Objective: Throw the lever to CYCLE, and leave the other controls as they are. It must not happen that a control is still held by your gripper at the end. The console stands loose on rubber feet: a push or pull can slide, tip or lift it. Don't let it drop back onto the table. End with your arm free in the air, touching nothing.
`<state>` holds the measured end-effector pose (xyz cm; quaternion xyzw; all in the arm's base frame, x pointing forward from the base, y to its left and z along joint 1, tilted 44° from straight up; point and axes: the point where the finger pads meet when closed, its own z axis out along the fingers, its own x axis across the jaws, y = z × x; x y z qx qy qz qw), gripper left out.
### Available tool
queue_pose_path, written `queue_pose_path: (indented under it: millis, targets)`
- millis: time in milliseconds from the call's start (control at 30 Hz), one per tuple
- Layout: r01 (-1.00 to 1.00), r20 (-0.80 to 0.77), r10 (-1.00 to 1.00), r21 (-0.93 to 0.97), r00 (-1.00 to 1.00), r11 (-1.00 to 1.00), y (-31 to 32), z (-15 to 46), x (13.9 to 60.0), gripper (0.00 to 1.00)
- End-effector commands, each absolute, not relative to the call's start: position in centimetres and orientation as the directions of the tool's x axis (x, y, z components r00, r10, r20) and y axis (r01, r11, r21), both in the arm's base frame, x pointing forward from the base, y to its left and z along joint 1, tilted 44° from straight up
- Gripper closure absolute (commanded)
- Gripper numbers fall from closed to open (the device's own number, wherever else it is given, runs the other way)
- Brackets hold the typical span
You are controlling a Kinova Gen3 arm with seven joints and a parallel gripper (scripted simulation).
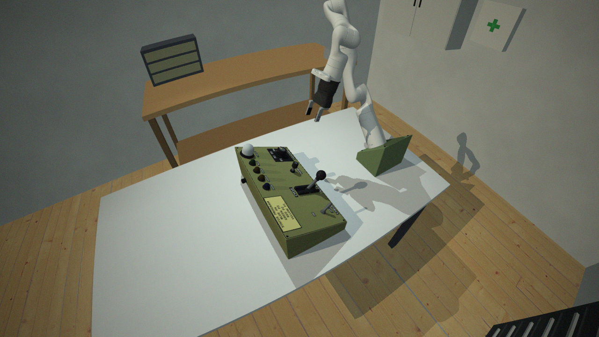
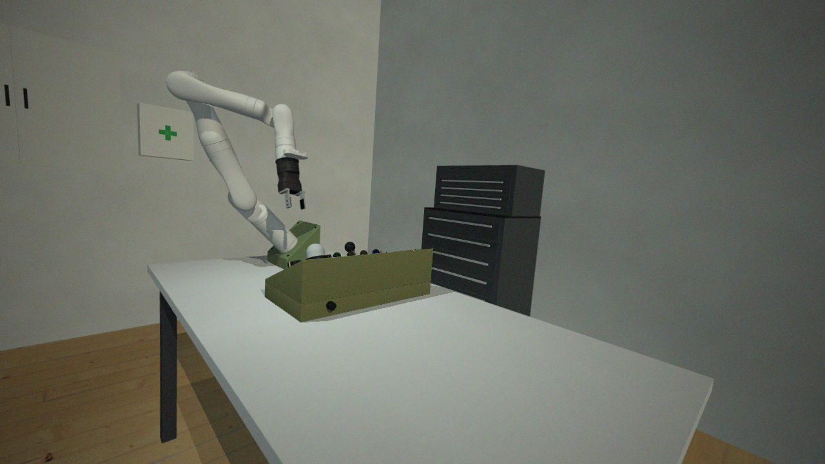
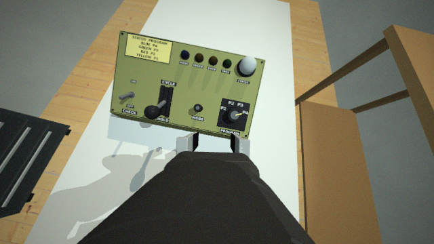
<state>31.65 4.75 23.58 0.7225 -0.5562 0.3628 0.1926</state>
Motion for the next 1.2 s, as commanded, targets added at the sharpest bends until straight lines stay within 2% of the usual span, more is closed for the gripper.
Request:
queue_pose_path:
  millis: [0,267,533,900,1167]
  targets:
    - [-0.942,0.736,-0.666,-0.128,0.120,-0.310,5.0,23.7,31.7,0.00]
    - [-0.942,0.736,-0.667,-0.134,0.115,-0.309,5.4,23.4,31.8,0.00]
    - [-0.938,0.731,-0.678,-0.183,0.069,-0.294,8.2,20.3,33.8,0.00]
    - [-0.924,0.701,-0.713,-0.286,-0.021,-0.254,13.6,8.5,38.6,0.00]
    - [-0.923,0.696,-0.717,-0.294,-0.029,-0.248,14.0,6.9,39.0,0.00]
